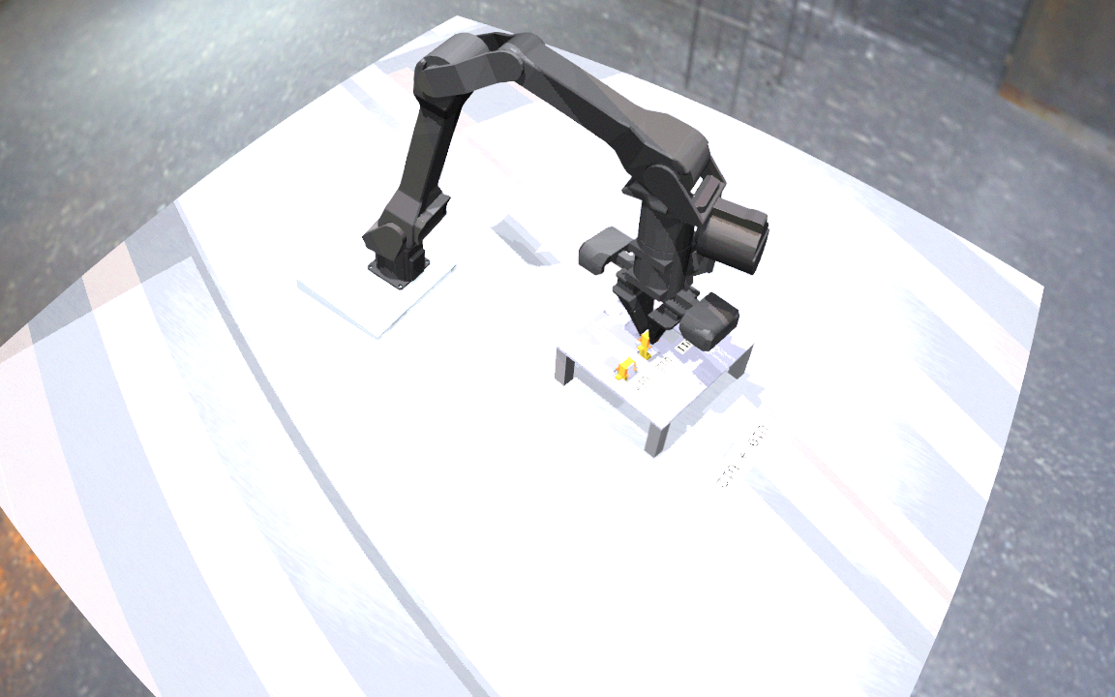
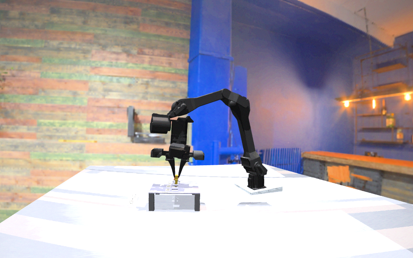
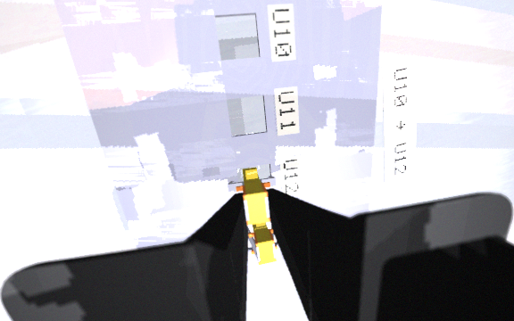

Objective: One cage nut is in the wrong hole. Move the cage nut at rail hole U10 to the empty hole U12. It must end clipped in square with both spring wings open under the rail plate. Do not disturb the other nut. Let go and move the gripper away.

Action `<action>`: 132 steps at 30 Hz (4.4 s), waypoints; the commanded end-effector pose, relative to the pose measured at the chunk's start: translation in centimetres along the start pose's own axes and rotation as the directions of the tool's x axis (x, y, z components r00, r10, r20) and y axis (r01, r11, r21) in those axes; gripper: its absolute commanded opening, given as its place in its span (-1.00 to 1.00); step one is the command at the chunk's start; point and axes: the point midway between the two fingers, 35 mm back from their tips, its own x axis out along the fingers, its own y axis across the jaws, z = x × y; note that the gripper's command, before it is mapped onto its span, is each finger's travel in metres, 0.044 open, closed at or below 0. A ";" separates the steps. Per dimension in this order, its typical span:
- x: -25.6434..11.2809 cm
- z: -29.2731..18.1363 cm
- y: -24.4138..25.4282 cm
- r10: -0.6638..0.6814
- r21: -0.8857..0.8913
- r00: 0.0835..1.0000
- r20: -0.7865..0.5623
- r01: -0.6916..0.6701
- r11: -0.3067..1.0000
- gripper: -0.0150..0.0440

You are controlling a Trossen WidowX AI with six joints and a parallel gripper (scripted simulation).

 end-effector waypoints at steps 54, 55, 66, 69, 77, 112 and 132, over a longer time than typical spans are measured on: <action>0.1 0.0 -0.3 0.035 -0.006 0.999 0.003 -0.035 0.999 -0.39; 0.1 0.0 -0.3 0.035 -0.006 0.999 0.003 -0.035 0.999 -0.39; 0.1 0.0 -0.4 0.035 -0.006 0.999 0.003 -0.035 0.999 -0.39; 0.1 0.0 -0.4 0.035 -0.006 0.999 0.003 -0.035 0.999 -0.39; 0.1 0.0 -0.5 0.035 -0.006 0.999 0.003 -0.035 0.999 -0.39; 0.1 0.1 -0.7 0.035 -0.006 0.999 0.002 -0.035 0.999 -0.39; 0.2 0.1 -0.7 0.024 -0.006 1.000 0.002 -0.024 1.000 -0.39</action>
